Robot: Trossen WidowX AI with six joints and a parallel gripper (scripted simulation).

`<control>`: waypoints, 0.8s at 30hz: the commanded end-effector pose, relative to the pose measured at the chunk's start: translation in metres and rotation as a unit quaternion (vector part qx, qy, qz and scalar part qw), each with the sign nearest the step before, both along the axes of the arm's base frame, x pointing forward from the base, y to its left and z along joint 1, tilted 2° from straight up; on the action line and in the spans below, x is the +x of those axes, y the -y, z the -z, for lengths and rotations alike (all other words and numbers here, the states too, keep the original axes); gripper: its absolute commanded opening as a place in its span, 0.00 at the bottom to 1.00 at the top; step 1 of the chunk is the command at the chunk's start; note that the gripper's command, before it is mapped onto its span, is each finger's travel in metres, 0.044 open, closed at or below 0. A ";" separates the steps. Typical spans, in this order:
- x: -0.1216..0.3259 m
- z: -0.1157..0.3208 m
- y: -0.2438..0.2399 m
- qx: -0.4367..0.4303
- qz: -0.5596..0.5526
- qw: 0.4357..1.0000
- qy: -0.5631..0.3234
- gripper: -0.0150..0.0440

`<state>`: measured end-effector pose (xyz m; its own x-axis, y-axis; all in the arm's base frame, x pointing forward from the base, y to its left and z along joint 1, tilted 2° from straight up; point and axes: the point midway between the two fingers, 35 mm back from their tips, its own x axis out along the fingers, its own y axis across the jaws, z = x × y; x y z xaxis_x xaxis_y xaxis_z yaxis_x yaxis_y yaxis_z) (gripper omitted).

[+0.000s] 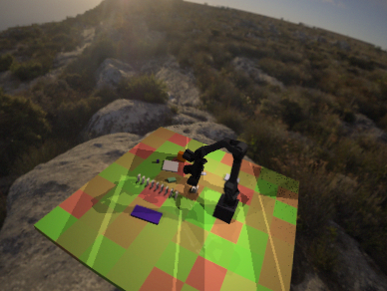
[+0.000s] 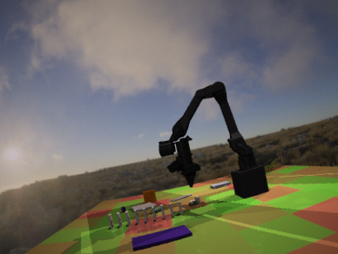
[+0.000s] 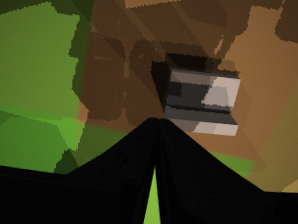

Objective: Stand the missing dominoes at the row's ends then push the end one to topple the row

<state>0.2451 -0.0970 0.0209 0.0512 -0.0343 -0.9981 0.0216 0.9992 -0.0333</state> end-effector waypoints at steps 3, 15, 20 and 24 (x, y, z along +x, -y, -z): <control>0.004 0.025 0.001 0.002 -0.002 1.000 0.002 0.25; 0.003 0.081 0.002 0.002 -0.002 1.000 0.001 0.25; 0.003 0.080 0.009 0.001 -0.002 1.000 0.001 0.25; 0.004 0.080 0.016 0.001 -0.002 1.000 0.001 0.25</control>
